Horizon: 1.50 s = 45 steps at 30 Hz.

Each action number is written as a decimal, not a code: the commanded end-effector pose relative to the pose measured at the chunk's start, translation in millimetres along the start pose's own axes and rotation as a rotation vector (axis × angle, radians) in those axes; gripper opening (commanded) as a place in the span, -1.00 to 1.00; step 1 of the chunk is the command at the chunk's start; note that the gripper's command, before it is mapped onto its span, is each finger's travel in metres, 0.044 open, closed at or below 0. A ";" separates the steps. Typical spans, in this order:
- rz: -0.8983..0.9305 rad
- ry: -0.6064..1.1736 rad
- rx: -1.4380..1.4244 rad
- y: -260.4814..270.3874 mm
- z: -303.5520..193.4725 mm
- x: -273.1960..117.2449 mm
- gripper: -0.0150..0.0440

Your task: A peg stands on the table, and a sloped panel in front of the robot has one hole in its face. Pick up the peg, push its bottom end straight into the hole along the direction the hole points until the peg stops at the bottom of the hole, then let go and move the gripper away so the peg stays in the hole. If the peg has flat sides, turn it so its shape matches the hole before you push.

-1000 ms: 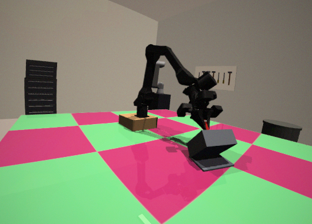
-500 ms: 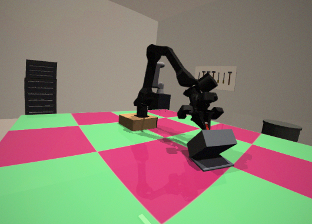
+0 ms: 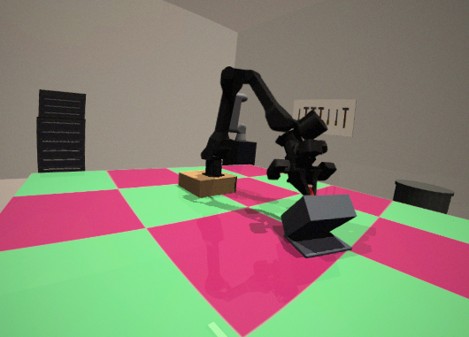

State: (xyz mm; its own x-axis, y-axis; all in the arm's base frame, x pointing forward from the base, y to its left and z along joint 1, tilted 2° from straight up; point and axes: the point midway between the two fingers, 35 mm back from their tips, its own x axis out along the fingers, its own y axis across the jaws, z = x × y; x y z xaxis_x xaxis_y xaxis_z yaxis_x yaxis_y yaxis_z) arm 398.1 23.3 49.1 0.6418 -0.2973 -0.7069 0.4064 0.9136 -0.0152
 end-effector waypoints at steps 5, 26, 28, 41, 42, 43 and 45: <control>0.000 0.000 0.000 0.0 0.1 -0.2 0.04; 0.001 0.004 -0.001 2.4 1.6 -18.3 1.00; 0.001 0.004 -0.001 2.8 1.8 -21.3 1.00; 0.002 0.008 -0.003 4.7 2.9 -41.1 1.00; 0.002 0.008 -0.003 4.9 3.0 -42.7 1.00; 0.002 0.008 -0.003 5.0 3.0 -44.2 1.00; 0.002 0.009 -0.003 5.2 3.1 -47.3 1.00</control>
State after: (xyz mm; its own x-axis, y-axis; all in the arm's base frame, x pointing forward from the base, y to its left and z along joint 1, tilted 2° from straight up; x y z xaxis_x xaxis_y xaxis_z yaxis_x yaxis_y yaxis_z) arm 375.0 39.4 80.5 0.6372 -0.2908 -0.7137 0.4003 0.9162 -0.0159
